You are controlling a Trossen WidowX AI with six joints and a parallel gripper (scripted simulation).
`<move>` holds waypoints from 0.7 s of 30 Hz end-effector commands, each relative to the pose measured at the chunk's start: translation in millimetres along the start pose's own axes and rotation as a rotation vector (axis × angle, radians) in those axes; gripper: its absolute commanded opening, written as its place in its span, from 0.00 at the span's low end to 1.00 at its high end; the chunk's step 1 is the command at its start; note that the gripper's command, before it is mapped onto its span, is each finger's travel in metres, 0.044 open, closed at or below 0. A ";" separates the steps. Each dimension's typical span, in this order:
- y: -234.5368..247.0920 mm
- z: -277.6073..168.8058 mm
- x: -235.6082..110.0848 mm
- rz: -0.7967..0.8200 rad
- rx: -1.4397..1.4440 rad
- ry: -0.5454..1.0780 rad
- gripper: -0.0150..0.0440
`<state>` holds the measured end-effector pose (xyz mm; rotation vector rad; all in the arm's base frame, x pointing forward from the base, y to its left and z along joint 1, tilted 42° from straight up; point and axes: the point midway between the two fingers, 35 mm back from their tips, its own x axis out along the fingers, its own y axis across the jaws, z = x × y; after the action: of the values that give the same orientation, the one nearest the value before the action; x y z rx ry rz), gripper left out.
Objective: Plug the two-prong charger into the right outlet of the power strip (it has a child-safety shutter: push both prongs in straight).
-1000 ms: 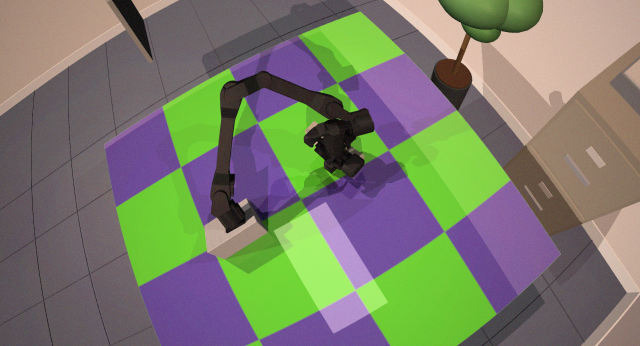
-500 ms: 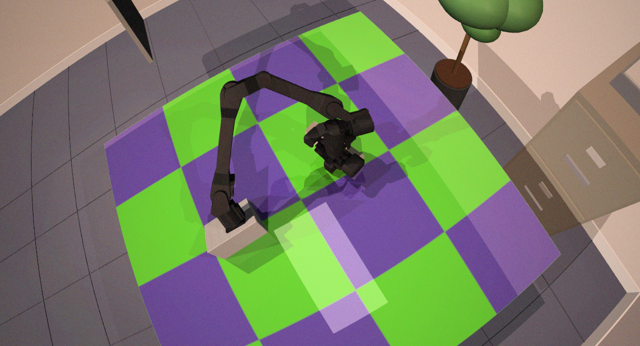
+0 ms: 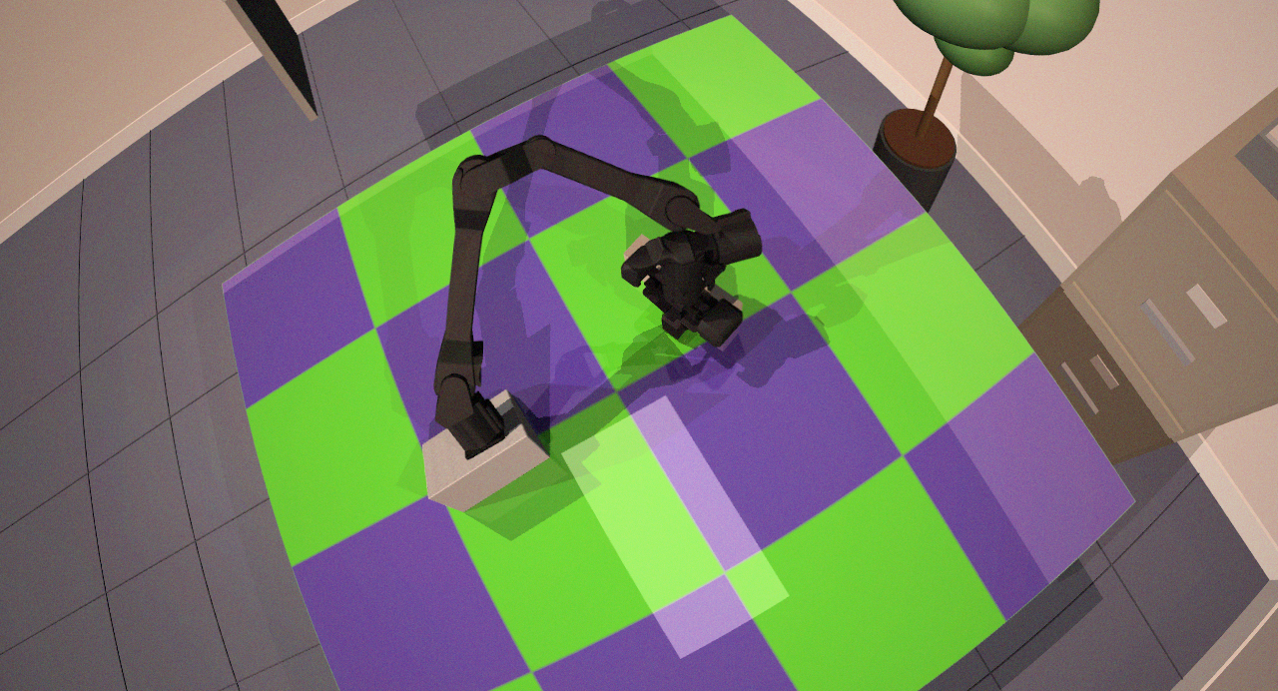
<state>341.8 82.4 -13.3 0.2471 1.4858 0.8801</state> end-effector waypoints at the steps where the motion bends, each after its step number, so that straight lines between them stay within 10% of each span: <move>1: 0.2 7.4 -6.8 -0.006 -0.016 -0.028 0.25; 21: 0.2 7.7 -4.4 -0.006 -0.016 -0.028 0.25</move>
<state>341.9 82.4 -13.3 0.2466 1.4851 0.8803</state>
